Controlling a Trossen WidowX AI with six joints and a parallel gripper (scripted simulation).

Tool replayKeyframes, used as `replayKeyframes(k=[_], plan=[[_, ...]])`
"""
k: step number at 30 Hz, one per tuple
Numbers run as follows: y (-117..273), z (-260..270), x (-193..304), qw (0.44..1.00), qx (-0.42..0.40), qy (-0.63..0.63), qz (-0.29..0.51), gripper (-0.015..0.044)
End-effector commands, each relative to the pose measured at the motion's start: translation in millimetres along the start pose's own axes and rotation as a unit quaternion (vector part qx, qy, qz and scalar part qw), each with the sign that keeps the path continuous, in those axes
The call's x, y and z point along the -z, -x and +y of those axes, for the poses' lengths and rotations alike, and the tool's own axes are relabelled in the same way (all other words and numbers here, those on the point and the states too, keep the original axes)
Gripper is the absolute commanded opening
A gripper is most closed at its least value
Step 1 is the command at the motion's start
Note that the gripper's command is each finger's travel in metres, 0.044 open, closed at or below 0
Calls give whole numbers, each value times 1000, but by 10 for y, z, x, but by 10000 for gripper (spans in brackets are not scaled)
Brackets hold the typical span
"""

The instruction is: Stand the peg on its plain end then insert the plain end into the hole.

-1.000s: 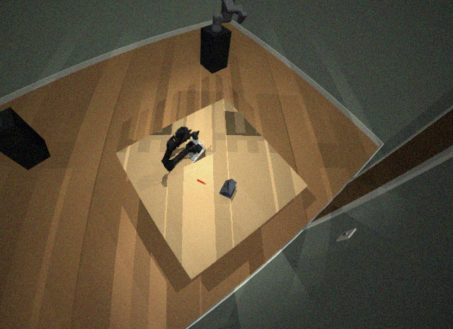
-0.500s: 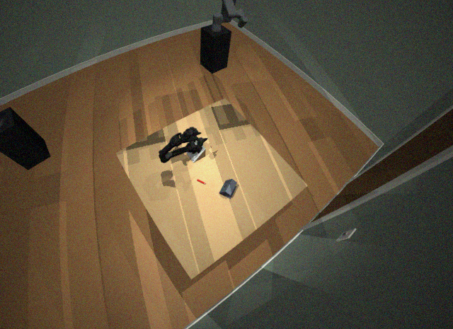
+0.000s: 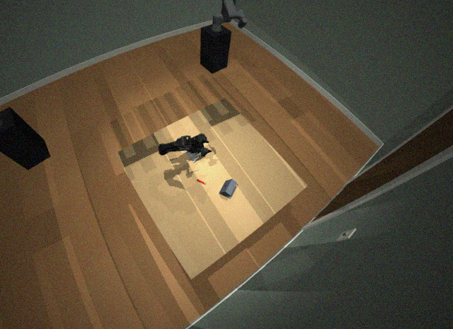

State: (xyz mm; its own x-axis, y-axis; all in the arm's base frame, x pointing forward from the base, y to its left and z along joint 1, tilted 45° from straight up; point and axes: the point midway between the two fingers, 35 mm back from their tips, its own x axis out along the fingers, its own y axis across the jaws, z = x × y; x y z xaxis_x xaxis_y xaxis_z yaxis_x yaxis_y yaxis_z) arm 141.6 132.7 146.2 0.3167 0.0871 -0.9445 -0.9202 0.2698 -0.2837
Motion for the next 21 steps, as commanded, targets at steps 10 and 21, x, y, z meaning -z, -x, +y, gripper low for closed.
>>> replayKeyframes(k=[10,21], plan=[[-240,-672,330,985,64,-113,117,440],[-441,-1217,879,939,109,-220,243,440]])
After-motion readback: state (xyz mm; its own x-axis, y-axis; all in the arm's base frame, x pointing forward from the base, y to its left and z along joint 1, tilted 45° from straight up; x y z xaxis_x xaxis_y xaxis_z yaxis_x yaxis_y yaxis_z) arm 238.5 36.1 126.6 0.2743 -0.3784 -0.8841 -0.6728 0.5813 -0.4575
